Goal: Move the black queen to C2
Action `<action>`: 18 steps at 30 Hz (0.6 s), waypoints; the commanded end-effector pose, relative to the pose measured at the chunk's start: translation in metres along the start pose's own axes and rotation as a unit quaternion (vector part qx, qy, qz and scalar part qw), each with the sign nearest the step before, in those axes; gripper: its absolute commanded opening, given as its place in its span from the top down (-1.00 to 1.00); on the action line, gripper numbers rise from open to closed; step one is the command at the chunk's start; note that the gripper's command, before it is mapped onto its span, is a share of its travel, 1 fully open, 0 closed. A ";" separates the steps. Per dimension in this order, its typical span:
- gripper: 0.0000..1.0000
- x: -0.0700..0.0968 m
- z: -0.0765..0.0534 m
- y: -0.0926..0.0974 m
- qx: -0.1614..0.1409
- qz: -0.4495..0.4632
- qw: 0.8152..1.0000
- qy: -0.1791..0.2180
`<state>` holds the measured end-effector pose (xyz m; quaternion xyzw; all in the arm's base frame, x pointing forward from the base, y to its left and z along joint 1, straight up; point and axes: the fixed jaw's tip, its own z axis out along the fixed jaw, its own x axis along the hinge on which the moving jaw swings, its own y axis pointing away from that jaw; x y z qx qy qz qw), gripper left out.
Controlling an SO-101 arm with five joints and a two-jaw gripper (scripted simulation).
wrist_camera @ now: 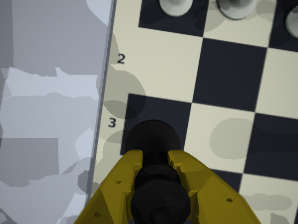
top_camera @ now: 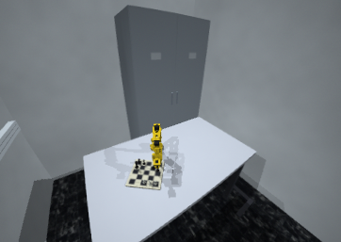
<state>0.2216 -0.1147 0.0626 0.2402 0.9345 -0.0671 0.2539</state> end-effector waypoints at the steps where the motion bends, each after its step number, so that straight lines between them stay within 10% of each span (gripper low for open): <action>1: 1.00 -0.009 -0.013 -0.003 0.003 0.002 1.000 -0.010; 18: 1.00 -0.023 -0.038 -0.003 0.003 0.002 1.000 -0.010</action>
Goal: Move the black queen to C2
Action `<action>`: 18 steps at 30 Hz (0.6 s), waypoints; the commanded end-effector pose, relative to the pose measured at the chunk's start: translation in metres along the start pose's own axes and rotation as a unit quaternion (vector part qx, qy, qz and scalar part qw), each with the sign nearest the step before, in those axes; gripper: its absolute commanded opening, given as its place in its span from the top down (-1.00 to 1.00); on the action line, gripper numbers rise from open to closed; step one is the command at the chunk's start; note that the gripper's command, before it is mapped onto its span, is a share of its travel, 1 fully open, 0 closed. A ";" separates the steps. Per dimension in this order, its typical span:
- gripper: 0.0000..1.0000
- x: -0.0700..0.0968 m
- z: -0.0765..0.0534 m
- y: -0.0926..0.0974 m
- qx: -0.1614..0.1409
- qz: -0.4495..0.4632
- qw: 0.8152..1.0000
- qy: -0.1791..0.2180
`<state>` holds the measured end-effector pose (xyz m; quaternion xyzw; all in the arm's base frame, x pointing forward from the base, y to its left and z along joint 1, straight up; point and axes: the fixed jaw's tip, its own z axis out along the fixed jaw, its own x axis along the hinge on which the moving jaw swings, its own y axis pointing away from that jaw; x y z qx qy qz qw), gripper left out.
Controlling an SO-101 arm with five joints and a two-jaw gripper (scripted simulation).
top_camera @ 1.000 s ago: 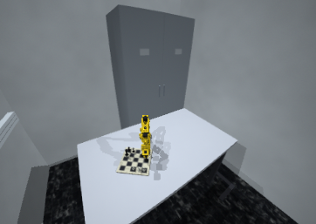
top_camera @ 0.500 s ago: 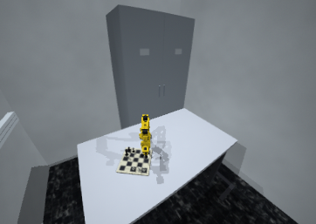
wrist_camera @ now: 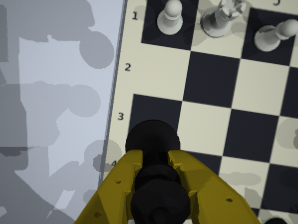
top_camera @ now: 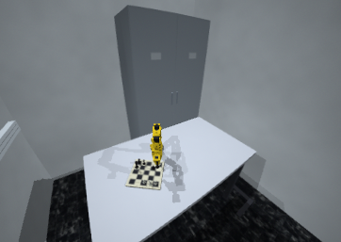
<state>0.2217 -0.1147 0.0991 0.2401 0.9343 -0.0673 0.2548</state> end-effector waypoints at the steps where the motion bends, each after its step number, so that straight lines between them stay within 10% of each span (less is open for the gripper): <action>1: 1.00 -0.005 -0.007 -0.003 0.003 0.002 1.000 -0.009; 12: 1.00 -0.006 -0.008 -0.006 0.006 0.007 1.000 -0.009; 18: 1.00 -0.018 -0.001 -0.044 0.043 0.069 0.997 -0.009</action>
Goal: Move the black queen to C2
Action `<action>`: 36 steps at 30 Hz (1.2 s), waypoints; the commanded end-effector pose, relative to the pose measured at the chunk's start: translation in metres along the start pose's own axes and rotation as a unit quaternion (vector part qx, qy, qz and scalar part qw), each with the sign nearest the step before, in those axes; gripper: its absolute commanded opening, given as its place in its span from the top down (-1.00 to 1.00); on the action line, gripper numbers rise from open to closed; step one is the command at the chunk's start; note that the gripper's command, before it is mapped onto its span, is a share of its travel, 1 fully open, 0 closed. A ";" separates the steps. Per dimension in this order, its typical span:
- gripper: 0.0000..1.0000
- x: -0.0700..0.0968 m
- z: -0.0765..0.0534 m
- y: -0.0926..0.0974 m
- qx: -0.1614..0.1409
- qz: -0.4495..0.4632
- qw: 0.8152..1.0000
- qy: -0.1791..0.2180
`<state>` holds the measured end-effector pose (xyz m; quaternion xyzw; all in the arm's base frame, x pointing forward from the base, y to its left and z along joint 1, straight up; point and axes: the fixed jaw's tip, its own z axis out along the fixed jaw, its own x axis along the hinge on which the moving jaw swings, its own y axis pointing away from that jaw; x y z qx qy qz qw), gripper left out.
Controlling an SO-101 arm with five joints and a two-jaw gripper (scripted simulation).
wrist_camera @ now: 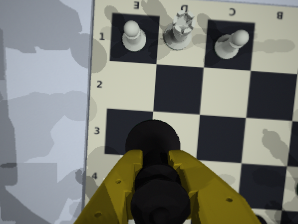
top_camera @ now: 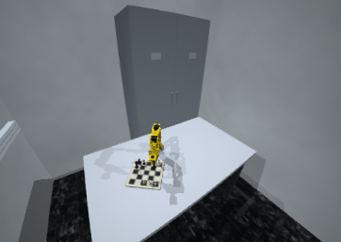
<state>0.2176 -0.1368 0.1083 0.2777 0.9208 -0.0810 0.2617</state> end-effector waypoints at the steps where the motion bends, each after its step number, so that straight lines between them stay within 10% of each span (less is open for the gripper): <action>1: 1.00 -0.012 0.006 -0.031 0.029 0.046 0.999 0.001; 7: 1.00 -0.023 0.012 -0.062 0.056 0.089 0.994 0.001; 36: 1.00 -0.021 0.016 -0.063 0.057 0.091 0.994 0.001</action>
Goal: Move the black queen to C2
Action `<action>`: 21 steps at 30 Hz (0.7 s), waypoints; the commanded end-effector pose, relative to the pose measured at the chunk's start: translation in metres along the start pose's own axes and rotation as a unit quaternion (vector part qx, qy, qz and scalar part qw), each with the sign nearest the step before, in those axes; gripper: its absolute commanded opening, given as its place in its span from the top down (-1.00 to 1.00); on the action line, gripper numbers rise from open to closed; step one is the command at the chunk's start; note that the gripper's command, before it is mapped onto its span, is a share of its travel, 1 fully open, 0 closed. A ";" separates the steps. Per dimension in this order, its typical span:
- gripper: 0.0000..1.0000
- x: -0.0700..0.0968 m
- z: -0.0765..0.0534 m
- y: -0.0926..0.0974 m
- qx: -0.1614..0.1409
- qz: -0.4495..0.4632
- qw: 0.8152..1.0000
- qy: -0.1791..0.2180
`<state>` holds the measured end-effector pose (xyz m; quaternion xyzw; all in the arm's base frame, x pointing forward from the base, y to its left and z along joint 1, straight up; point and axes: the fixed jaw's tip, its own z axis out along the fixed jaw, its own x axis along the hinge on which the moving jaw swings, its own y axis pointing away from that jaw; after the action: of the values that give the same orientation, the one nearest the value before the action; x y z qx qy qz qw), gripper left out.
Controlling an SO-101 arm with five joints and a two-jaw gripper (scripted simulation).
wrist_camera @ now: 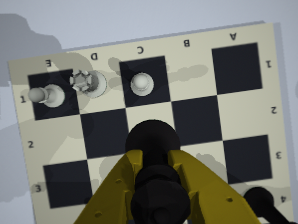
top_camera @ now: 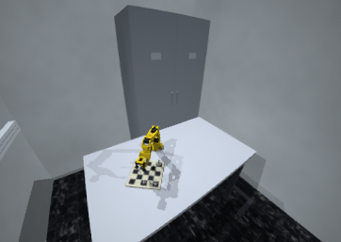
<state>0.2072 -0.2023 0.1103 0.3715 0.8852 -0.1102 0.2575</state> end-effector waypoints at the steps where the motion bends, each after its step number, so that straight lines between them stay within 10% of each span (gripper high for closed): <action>1: 1.00 0.003 0.004 -0.003 0.003 0.003 1.000 0.006; 21: 1.00 0.006 0.007 -0.003 0.003 0.003 1.000 0.007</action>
<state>0.2068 -0.2019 0.1037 0.3721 0.8863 -0.1084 0.2534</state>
